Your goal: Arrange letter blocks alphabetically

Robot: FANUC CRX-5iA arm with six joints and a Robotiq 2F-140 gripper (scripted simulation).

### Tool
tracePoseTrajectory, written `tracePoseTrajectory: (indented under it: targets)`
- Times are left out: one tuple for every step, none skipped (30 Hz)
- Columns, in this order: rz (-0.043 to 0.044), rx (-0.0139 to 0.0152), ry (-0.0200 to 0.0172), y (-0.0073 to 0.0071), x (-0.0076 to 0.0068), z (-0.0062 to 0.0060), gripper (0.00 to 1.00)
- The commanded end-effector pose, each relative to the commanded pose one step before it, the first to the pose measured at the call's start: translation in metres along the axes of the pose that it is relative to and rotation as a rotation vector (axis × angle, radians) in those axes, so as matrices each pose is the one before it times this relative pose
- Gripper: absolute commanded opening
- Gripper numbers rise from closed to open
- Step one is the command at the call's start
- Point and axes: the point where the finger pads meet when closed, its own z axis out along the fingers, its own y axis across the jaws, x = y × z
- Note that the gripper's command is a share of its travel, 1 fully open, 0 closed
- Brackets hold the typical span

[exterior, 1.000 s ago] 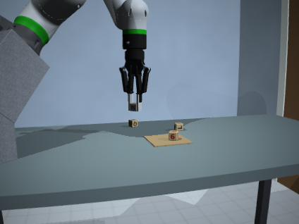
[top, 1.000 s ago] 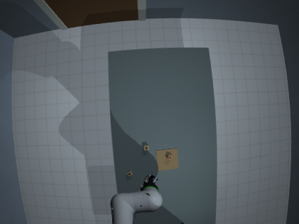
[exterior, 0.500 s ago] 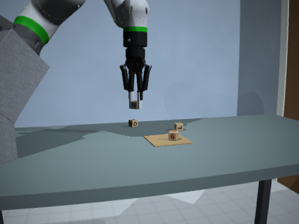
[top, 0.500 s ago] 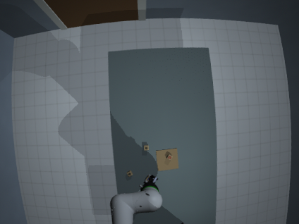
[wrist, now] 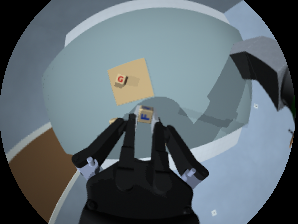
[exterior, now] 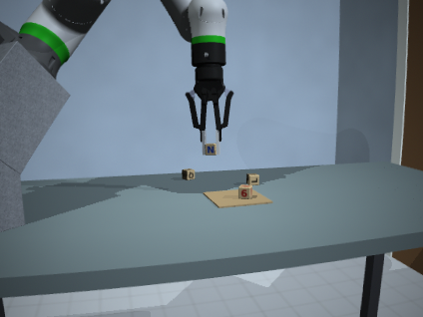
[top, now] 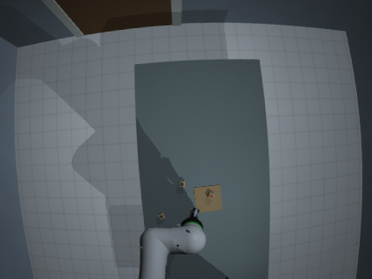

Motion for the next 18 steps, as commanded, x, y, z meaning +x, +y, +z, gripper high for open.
tracePoseTrajectory:
  targets:
    - [-0.12366, -0.03784, -0.05071, -0.02018, 0.00744, 0.00127, 0.16]
    - [-0.01652, 0.00029, -0.00087, -0.0027, 0.0015, -0.00015, 0.16]
    - [-0.0179, 0.00039, -0.00102, -0.00291, 0.00169, -0.00018, 0.16]
    - [-0.01932, 0.00052, -0.00119, -0.00312, 0.0019, -0.00021, 0.16]
    - [-0.01989, 0.00064, -0.00131, -0.00319, 0.00204, -0.00023, 0.16]
    - [-0.01974, 0.00076, -0.00138, -0.00313, 0.00211, -0.00025, 0.16]
    - [-0.0194, 0.00086, -0.00143, -0.00305, 0.00216, -0.00026, 0.16]
    - [-0.01959, 0.00099, -0.00151, -0.00305, 0.00226, -0.00028, 0.16]
    - [-0.01957, 0.00112, -0.00157, -0.00301, 0.00235, -0.0003, 0.16]
    - [-0.01952, 0.00125, -0.00161, -0.00296, 0.00242, -0.00032, 0.16]
    - [-0.01783, 0.00126, -0.00151, -0.00267, 0.00229, -0.00031, 0.16]
    - [-0.01018, 0.00077, -0.00088, -0.0015, 0.00134, -0.00018, 0.16]
    - [-0.00767, 0.0006, -0.00067, -0.00112, 0.00103, -0.00014, 0.16]
    - [-0.00413, 0.00033, -0.00036, -0.0006, 0.00056, -0.00008, 0.16]
    - [0.0, 0.0, 0.0, 0.0, 0.0, 0.0, 0.16]
    - [0.0, 0.0, 0.0, 0.0, 0.0, 0.0, 0.16]
    - [-0.00064, 0.00005, -0.00006, -0.00009, 0.00009, -0.00001, 0.16]
    - [0.0, 0.0, 0.0, 0.0, 0.0, 0.0, 0.16]
